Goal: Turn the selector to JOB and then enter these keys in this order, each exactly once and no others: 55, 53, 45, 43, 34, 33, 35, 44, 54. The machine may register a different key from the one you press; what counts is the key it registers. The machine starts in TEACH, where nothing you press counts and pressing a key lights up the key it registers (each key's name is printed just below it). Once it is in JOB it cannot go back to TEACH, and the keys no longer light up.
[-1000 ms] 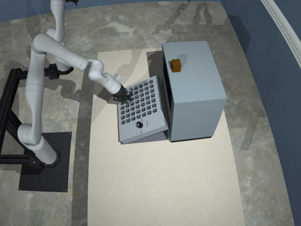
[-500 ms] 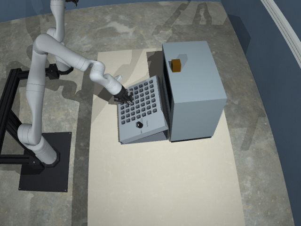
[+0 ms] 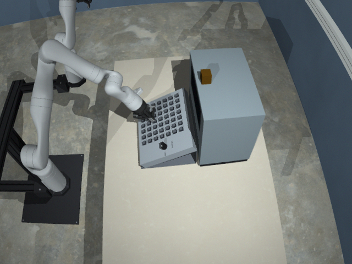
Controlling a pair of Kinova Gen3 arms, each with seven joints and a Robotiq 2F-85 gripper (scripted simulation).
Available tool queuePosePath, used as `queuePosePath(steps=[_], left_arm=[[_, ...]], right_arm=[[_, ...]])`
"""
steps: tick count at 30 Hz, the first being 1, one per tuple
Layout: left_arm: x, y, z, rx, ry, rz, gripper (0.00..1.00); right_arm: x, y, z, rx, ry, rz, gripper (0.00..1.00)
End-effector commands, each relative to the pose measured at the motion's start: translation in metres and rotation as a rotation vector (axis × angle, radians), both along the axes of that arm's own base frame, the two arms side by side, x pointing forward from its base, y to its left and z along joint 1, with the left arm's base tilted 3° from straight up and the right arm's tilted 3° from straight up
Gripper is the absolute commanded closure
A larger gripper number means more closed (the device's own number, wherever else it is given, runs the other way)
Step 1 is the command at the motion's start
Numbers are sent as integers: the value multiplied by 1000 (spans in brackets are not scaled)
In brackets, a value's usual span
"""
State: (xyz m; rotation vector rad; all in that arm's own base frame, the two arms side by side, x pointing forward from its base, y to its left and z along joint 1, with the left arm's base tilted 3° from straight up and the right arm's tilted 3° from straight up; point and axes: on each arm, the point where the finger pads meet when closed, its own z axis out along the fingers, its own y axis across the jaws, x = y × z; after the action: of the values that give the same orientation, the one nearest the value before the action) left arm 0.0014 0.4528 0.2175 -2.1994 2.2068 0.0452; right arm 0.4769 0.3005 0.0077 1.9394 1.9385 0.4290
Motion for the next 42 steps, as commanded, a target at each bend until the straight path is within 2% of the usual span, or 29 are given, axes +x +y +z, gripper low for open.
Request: queuePosePath(steps=[1, 42], left_arm=[[0, 0, 1, 2, 0, 0, 2], [0, 0, 1, 2, 0, 0, 2]], right_arm=[[1, 0, 1, 1, -1, 0, 903], [5, 0, -8, 1, -1, 0, 903]])
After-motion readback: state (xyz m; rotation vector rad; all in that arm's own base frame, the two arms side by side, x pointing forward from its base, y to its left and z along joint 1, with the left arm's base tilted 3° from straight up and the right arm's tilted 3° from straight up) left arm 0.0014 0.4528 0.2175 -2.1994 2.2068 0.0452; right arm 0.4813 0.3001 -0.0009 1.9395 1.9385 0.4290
